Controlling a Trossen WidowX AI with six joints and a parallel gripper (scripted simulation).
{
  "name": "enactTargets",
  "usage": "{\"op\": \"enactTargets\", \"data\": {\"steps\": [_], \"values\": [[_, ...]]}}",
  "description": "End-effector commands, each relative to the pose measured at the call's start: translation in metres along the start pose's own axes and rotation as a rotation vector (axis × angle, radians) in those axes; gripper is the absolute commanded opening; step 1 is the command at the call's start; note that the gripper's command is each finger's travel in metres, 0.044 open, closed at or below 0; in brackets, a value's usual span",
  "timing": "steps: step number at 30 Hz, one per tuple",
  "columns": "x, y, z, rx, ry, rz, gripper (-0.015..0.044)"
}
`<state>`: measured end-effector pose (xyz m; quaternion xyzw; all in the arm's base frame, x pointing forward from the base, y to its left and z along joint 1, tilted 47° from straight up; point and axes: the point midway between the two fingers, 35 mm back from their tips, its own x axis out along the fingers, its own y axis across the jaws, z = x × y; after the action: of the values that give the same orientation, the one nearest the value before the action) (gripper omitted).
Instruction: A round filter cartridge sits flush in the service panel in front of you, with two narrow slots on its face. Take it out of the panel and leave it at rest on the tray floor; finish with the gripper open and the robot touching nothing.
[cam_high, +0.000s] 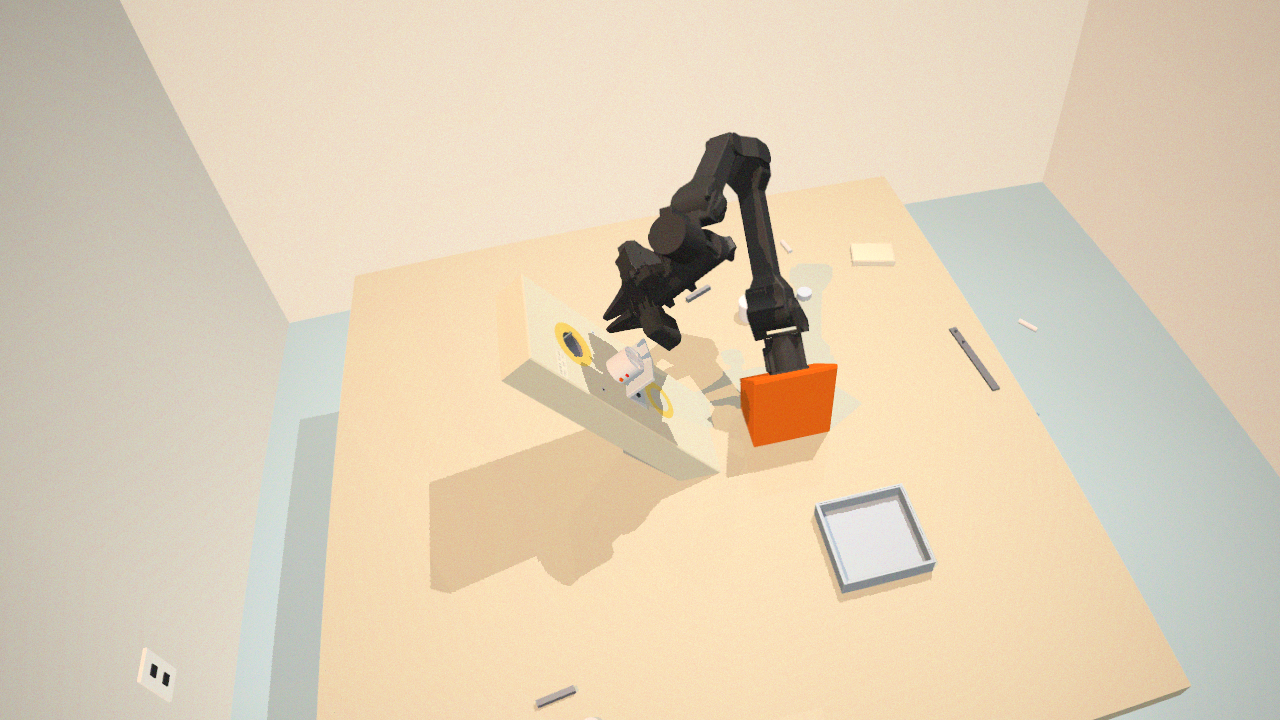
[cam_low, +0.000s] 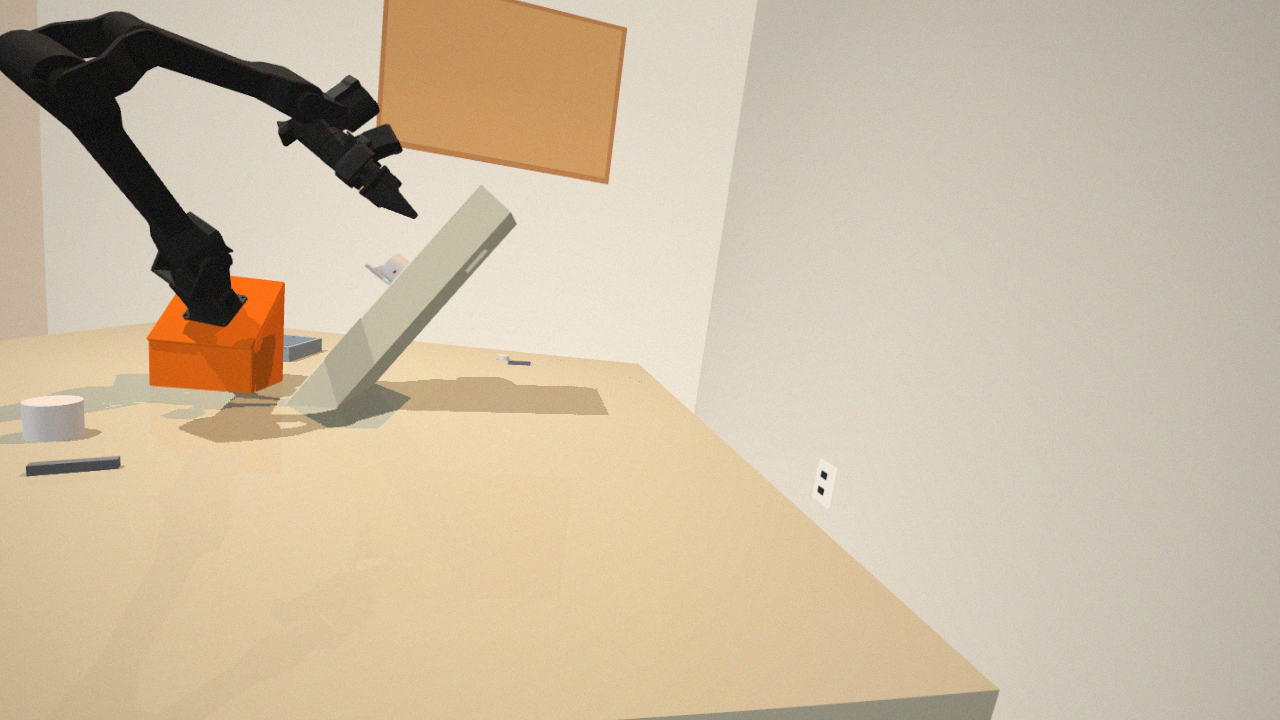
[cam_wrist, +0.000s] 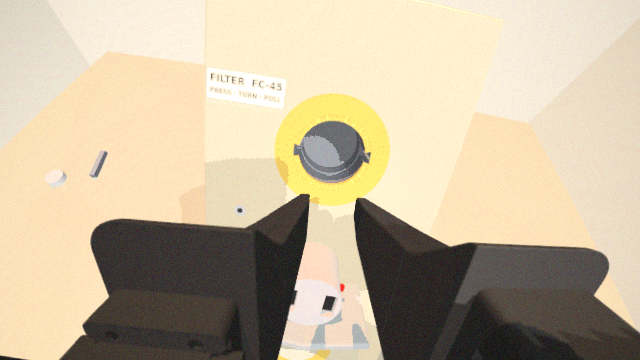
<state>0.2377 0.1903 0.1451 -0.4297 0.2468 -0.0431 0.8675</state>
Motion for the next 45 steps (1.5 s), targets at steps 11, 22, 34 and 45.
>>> {"op": "enactTargets", "data": {"steps": [11,22,34,45], "values": [[-0.045,-0.005,0.065,-0.001,0.001,0.001,0.0396],[-0.006,0.004,-0.053,0.083,0.433,0.015,0.0305],[0.003,0.005,-0.058,0.086,0.442,0.016,0.0305],[0.020,0.005,-0.066,0.086,0.442,0.017,0.0305]]}}
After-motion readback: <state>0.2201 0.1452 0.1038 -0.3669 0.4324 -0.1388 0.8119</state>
